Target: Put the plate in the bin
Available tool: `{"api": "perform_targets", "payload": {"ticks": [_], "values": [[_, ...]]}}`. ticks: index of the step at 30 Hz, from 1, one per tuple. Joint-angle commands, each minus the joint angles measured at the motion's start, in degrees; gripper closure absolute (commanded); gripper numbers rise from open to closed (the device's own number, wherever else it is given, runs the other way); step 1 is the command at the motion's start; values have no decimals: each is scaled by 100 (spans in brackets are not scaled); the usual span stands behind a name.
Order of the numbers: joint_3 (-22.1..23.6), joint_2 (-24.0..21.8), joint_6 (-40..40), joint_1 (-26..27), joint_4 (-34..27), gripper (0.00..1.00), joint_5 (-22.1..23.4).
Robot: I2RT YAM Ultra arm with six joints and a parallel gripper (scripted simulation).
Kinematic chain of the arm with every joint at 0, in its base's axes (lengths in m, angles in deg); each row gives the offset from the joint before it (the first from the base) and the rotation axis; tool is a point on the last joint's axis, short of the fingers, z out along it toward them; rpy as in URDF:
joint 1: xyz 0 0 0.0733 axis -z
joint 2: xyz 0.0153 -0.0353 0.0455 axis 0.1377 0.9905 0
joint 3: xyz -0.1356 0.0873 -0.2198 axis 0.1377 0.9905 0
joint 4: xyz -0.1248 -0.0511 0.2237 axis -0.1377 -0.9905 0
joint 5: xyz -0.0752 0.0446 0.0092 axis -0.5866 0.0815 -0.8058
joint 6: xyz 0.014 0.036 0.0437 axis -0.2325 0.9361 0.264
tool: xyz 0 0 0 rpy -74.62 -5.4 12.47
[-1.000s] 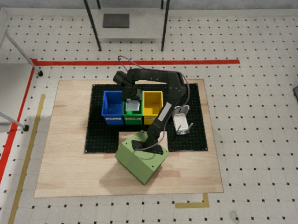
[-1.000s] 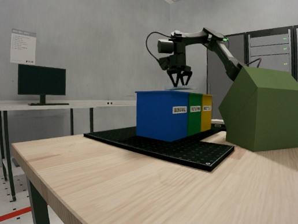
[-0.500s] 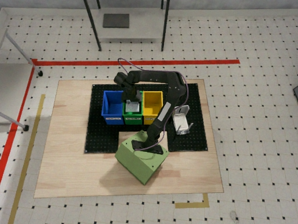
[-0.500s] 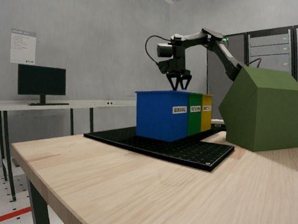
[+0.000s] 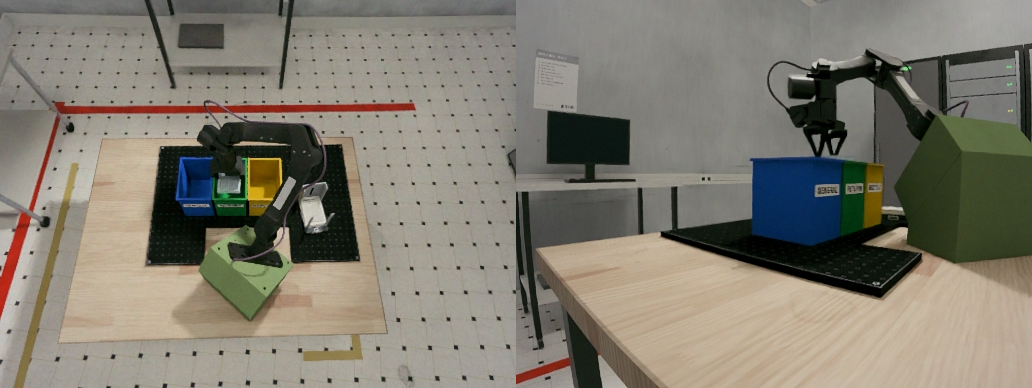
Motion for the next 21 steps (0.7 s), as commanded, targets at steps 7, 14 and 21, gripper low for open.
{"api": "perform_targets", "payload": {"ticks": [7, 14, 21], "values": [[29, -206, -46, -30, 97, 100, -75], [-11, -230, -57, 5, 61, 100, -76], [55, -237, -47, 9, 45, 100, -75]]}}
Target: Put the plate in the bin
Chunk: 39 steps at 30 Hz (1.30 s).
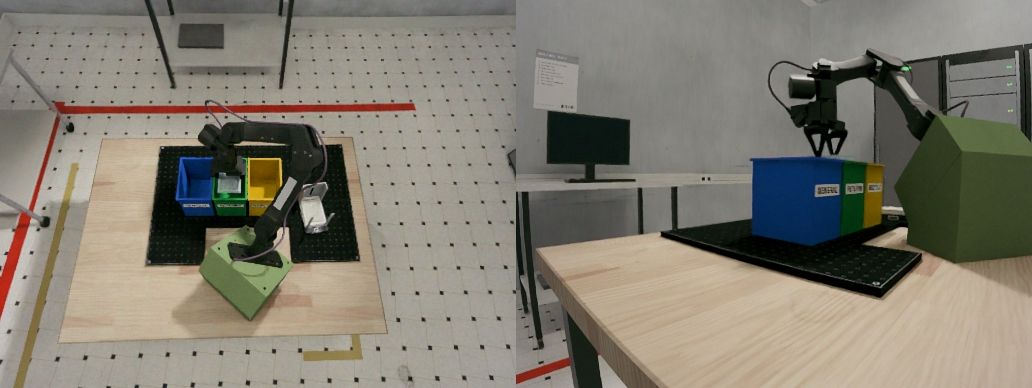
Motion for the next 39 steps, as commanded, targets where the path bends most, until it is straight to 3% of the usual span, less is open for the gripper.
{"api": "perform_targets", "payload": {"ticks": [1, 14, 15, 18, 39], "values": [[49, -173, -23, -11, 29, 100, -73], [123, -189, -59, 2, 105, 100, -72], [-23, -198, -72, 45, 124, 100, -72], [162, -186, -111, 38, 182, 100, -69], [336, 55, -335, 235, 563, 100, -42]]}}
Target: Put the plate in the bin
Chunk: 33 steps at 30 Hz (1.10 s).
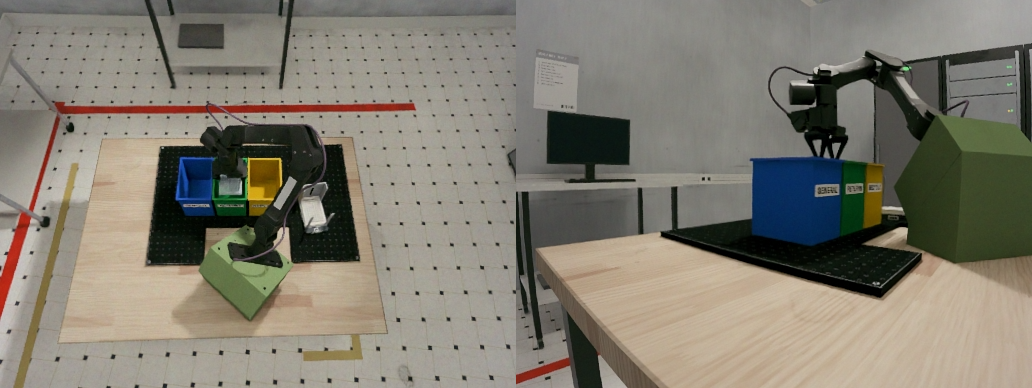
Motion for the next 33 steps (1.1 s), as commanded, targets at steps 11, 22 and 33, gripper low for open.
{"api": "perform_targets", "payload": {"ticks": [11, 22, 33], "values": [[63, 75, -185, 0, 371, 100, -24], [215, 114, -319, 192, 595, 100, -4], [292, 159, -420, 210, 766, 100, 10]]}}
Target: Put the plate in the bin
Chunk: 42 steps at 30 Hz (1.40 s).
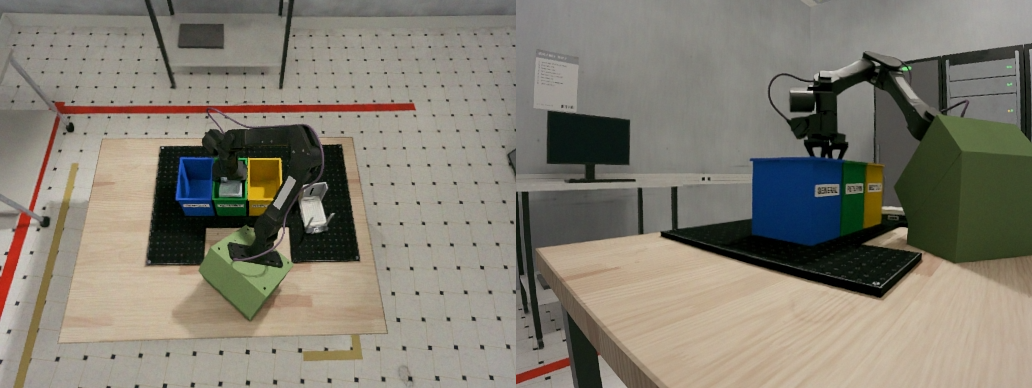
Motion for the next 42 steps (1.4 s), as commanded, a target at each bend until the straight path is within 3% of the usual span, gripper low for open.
{"api": "perform_targets", "payload": {"ticks": [1, 16, 17, 42], "values": [[-48, 100, -76, -103, 174, 100, 5], [-23, -8, -36, -57, 107, 100, -2], [-23, -8, -36, -57, 107, 1, -2], [-23, -8, -36, -57, 107, 1, -2]]}}
